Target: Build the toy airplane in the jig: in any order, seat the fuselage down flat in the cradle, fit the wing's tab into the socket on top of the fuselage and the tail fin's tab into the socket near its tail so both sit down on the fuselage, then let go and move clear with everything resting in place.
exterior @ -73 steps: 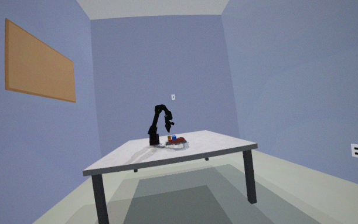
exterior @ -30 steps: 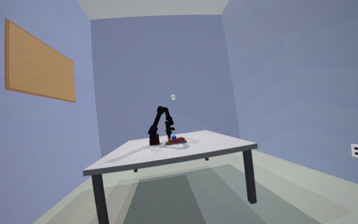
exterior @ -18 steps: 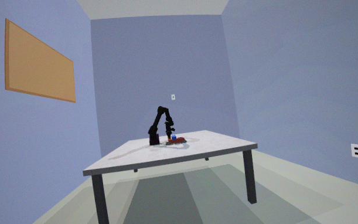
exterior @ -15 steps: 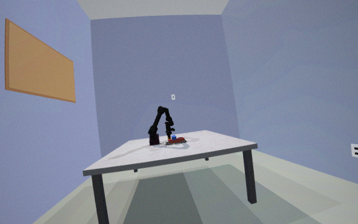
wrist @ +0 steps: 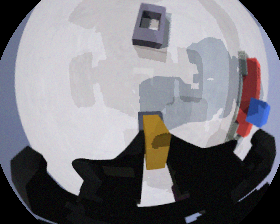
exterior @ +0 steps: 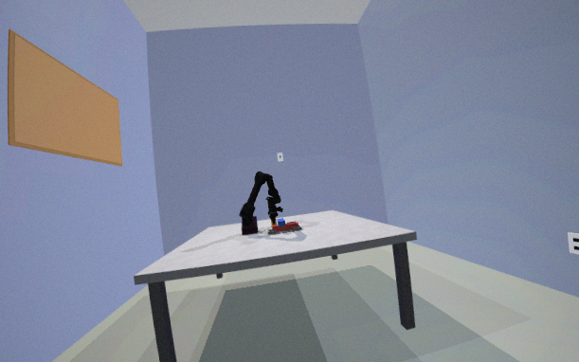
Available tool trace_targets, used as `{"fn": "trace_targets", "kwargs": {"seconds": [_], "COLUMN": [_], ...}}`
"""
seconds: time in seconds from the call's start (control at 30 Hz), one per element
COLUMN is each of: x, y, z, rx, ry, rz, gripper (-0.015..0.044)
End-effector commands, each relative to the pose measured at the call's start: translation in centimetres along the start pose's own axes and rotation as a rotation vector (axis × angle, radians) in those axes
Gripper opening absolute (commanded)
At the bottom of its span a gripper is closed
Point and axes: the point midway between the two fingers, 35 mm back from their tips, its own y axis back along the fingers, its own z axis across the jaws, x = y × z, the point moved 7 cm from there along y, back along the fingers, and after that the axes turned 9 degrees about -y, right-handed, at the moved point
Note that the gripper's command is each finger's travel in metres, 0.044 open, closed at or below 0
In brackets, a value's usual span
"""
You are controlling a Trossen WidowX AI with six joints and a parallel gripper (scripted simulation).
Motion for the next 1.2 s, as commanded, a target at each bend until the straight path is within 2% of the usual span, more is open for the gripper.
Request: {"fn": "trace_targets", "kwargs": {"seconds": [0.0, 1.17], "x": [-0.2, -0.4], "y": [0.8, 10.8], "z": [0.3, 0.5], "rx": [-0.014, -0.012], "ry": [-0.003, 0.004], "rz": [-0.034, -0.010], "gripper": [0.0000, 0.0000]}}
